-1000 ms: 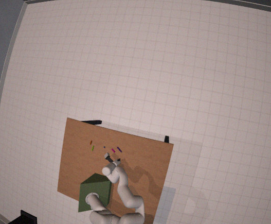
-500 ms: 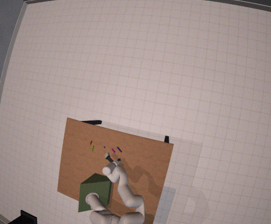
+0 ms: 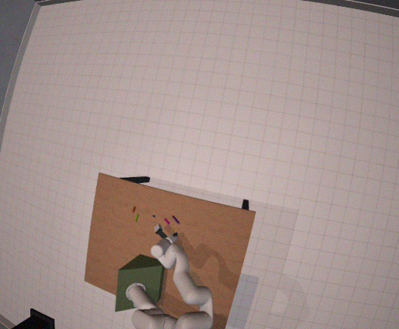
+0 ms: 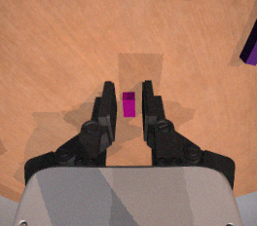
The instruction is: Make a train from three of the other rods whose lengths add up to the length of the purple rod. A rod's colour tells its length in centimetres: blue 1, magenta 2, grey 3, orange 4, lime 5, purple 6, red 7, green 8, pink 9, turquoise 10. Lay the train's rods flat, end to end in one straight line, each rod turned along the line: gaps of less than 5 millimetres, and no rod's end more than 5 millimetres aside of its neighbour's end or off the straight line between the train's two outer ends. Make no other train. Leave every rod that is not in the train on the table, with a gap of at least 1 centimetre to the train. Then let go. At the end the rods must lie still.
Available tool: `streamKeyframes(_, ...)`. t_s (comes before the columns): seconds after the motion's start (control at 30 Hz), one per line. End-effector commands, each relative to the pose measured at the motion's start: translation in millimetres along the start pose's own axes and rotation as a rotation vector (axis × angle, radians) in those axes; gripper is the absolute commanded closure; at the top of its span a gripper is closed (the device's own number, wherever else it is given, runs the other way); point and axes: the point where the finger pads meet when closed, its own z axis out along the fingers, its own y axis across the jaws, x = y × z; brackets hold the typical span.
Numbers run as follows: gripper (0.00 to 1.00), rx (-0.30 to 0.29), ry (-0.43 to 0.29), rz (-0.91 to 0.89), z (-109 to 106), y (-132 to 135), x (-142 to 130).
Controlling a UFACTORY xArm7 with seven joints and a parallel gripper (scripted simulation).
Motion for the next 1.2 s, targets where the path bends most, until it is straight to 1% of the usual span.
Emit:
streamKeyframes(0.0,0.76,-0.002,0.003,-0.001,-1.2,0.8,1.2)
streamKeyframes(0.5,0.76,-0.002,0.003,-0.001,-1.2,0.8,1.2)
streamKeyframes(0.53,0.96,-0.002,0.003,-0.001,-1.2,0.8,1.2)
streamKeyframes(1.17,0.96,-0.002,0.003,-0.001,-1.2,0.8,1.2)
